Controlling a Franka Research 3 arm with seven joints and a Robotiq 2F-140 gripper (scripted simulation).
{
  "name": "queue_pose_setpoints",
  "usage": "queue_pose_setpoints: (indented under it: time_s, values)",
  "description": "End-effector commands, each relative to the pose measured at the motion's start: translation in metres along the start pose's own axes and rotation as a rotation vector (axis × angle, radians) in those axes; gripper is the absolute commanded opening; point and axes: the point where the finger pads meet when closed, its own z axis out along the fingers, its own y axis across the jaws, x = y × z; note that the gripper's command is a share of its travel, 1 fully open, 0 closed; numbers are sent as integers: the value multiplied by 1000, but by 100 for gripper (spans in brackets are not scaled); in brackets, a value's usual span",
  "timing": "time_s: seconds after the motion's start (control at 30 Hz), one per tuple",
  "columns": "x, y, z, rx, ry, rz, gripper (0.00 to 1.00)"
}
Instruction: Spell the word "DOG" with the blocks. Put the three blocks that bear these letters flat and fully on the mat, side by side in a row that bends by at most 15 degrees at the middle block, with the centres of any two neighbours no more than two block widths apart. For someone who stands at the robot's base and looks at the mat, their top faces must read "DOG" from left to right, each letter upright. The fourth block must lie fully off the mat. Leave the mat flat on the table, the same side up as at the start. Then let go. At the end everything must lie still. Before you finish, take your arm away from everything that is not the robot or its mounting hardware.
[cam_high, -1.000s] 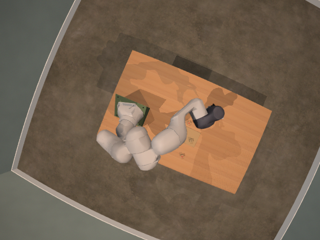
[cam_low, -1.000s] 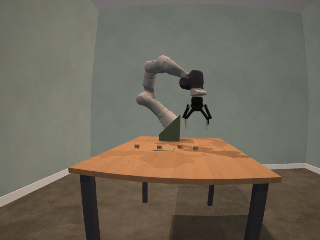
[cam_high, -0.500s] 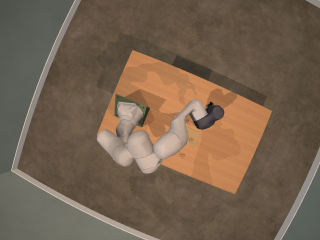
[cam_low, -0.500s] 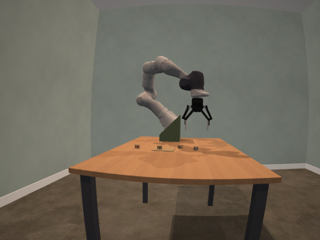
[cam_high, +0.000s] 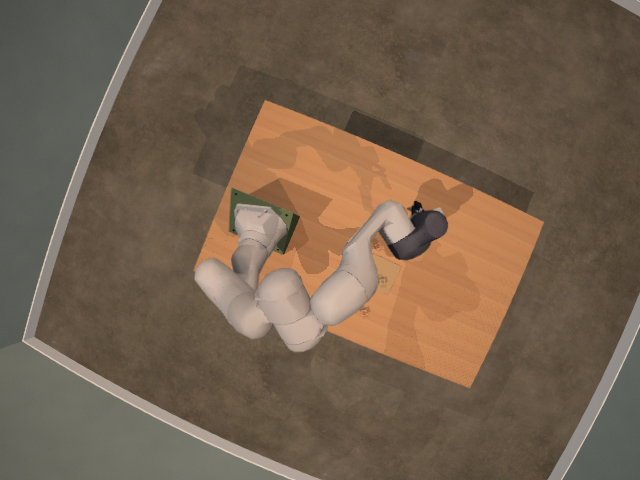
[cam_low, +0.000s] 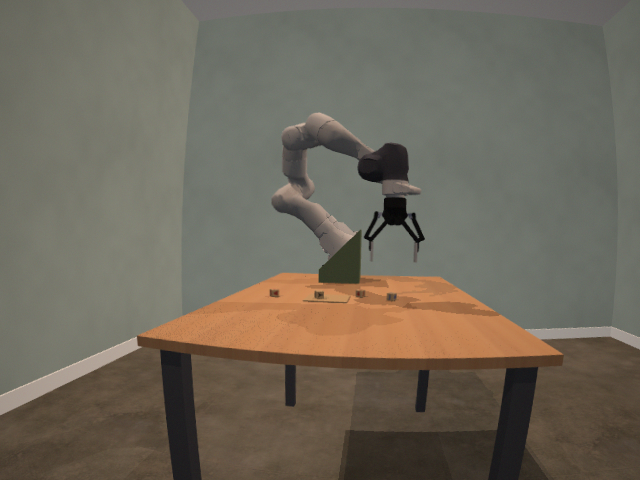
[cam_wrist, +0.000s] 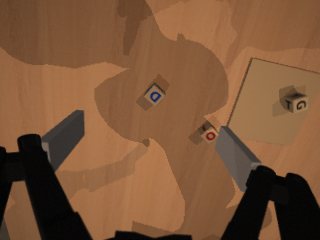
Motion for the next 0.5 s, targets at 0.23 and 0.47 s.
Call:
queue_pose_setpoints:
  time_s: [0.23,0.47]
  values:
    - [0,3,2,-11,0,-248,100]
    - [0,3,4,-12,-2,-350,100]
